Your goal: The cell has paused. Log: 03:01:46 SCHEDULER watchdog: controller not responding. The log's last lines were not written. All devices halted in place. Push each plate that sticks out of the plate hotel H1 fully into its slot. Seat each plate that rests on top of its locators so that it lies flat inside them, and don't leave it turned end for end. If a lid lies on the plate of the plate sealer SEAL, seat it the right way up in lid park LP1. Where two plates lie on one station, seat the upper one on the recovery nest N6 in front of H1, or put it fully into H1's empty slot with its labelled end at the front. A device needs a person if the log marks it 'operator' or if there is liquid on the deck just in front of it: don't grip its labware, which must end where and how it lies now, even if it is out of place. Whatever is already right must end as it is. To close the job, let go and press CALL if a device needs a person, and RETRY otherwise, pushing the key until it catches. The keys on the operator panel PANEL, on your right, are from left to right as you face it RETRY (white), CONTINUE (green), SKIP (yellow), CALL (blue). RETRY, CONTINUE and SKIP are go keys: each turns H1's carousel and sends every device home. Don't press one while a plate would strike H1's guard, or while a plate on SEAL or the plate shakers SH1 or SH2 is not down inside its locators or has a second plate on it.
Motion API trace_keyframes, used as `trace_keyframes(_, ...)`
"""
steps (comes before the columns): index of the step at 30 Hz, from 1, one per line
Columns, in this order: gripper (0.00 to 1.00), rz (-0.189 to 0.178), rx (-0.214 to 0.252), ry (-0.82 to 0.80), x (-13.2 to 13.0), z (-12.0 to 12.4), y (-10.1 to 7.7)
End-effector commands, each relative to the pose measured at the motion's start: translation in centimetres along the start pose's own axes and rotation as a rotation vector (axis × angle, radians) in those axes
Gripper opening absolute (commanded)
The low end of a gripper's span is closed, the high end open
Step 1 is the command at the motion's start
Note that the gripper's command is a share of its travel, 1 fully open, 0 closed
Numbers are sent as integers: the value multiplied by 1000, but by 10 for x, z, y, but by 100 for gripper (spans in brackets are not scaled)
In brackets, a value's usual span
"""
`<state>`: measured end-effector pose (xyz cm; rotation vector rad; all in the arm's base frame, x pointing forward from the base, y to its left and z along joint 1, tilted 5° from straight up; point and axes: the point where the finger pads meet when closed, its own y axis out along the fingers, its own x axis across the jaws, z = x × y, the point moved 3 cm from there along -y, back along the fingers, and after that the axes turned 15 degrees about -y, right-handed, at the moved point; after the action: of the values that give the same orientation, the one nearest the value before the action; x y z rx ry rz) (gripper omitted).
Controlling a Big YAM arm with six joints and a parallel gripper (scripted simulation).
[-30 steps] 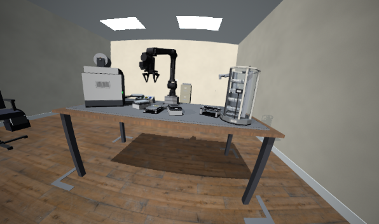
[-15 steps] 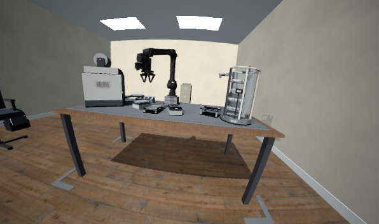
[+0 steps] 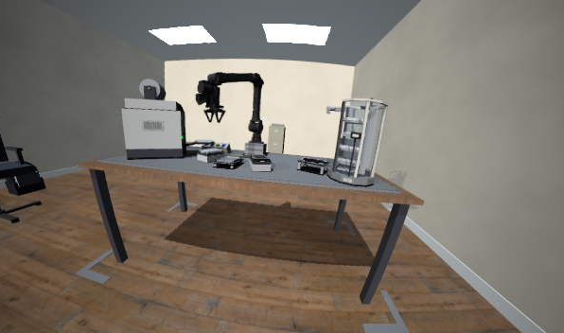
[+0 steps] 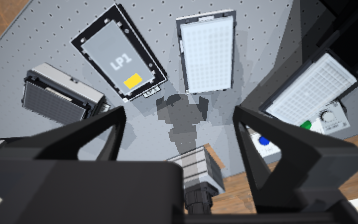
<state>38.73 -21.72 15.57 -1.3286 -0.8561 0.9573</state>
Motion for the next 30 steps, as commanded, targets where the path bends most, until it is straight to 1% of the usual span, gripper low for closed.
trace_keyframes(1,100,2,-13,-12,-18,5,-5)
trace_keyframes(9,100,1,-1,-12,-38,7,-1)
trace_keyframes(15,100,8,-34,-11,-61,-9,-14)
trace_keyframes(17,100,4,-18,77,-63,11,-8)
trace_keyframes(18,100,4,-16,111,-65,16,-8)
trace_keyframes(21,100,5,-19,211,-74,20,-8)
trace_keyframes(23,100,5,-19,211,-74,20,-8)
trace_keyframes(27,100,4,-14,344,-86,25,-4)
trace_keyframes(29,100,5,-21,411,-92,29,-6)
trace_keyframes(30,100,6,-25,412,-95,30,-7)
